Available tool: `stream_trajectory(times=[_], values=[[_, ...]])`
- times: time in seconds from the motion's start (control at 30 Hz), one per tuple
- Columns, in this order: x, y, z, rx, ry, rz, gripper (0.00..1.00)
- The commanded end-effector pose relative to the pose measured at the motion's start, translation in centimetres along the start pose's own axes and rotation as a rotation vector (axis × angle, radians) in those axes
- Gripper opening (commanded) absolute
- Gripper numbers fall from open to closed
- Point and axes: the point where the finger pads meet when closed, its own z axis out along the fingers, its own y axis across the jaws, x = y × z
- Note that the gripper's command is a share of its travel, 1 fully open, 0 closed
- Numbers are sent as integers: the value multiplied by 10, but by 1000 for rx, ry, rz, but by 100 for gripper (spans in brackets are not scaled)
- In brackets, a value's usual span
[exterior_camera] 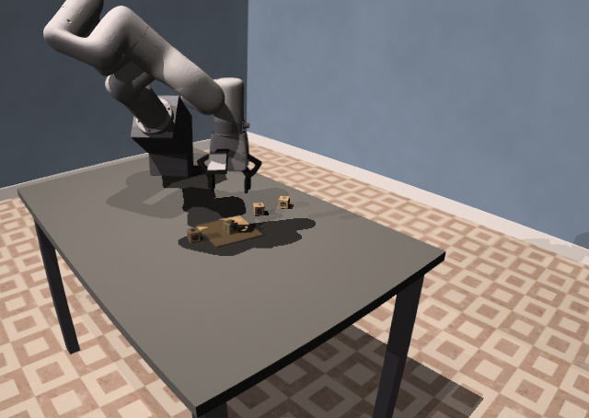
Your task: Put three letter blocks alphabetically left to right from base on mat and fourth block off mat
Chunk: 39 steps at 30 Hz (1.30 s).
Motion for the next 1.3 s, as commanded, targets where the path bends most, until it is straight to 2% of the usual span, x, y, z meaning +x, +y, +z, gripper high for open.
stream_trajectory(times=[0.0, 0.47, 0.53, 0.67, 0.8, 0.83, 1.27], values=[[0, -1, 3, 2, -6, -139, 100], [-1, -1, 16, 4, -6, -558, 100], [-1, -1, 16, 4, -6, -558, 100], [-2, -1, 21, 4, -6, -704, 100], [-2, -1, 22, 4, -6, -732, 100], [-2, -1, 22, 4, -6, -732, 69], [-2, -1, 22, 4, -6, -732, 69]])
